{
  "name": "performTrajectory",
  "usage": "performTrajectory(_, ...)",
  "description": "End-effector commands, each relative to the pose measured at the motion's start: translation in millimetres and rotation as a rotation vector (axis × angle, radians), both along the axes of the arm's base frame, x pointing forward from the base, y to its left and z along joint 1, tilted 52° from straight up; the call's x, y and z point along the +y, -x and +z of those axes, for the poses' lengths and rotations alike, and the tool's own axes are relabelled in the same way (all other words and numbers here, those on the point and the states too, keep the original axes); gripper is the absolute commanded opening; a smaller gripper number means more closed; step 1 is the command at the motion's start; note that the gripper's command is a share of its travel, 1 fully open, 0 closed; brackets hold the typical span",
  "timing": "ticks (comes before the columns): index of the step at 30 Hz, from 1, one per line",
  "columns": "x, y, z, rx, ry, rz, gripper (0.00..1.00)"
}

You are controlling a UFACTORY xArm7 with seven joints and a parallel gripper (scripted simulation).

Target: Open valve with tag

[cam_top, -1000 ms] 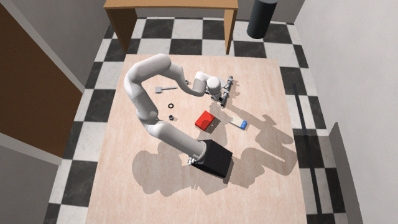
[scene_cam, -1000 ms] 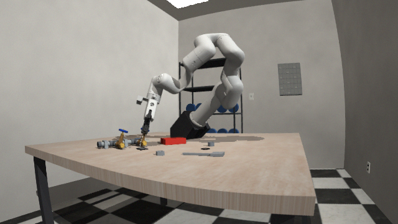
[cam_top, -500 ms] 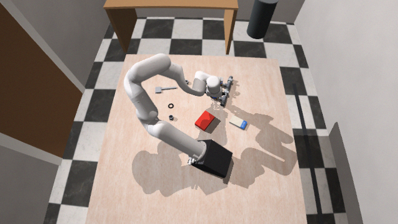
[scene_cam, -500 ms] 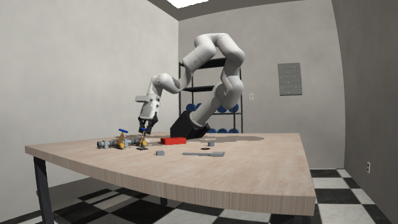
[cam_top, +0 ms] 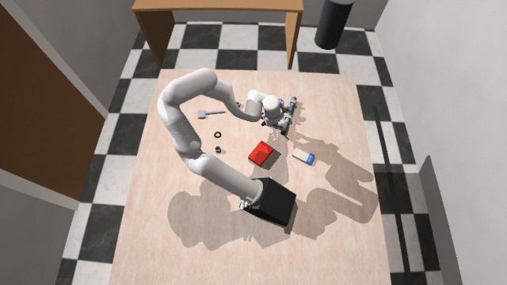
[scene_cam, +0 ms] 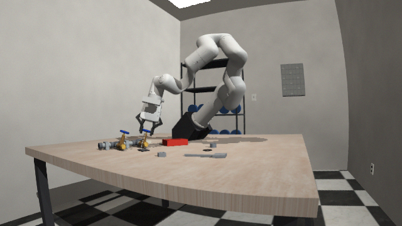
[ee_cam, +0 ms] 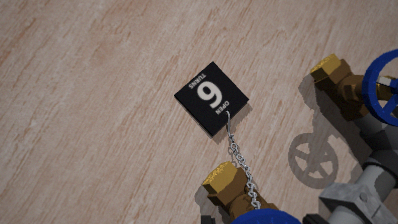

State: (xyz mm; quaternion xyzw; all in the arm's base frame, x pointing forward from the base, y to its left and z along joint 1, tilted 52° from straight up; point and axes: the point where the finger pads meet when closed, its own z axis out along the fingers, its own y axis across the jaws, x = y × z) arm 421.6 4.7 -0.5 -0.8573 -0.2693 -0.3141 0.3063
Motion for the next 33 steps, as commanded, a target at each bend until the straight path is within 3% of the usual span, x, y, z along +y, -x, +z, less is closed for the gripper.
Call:
performTrajectory(1, -1.9, -1.1, 0.7, -0.216, 0.100, 0.148, 0.00)
performTrajectory(11, -1.9, -1.1, 0.7, -0.552, 0.282, 0.428, 0.00)
performTrajectory(13, -1.9, -1.1, 0.7, -0.552, 0.282, 0.428, 0.00)
performTrajectory(14, -1.9, -1.1, 0.7, -0.653, 0.328, 0.494, 0.00)
performTrajectory(25, -1.9, -1.1, 0.7, -0.695, 0.353, 0.530, 0.00)
performTrajectory(26, -1.9, -1.1, 0.7, -0.695, 0.353, 0.530, 1.00)
performTrajectory(33, -1.9, -1.1, 0.7, -0.695, 0.353, 0.530, 1.00)
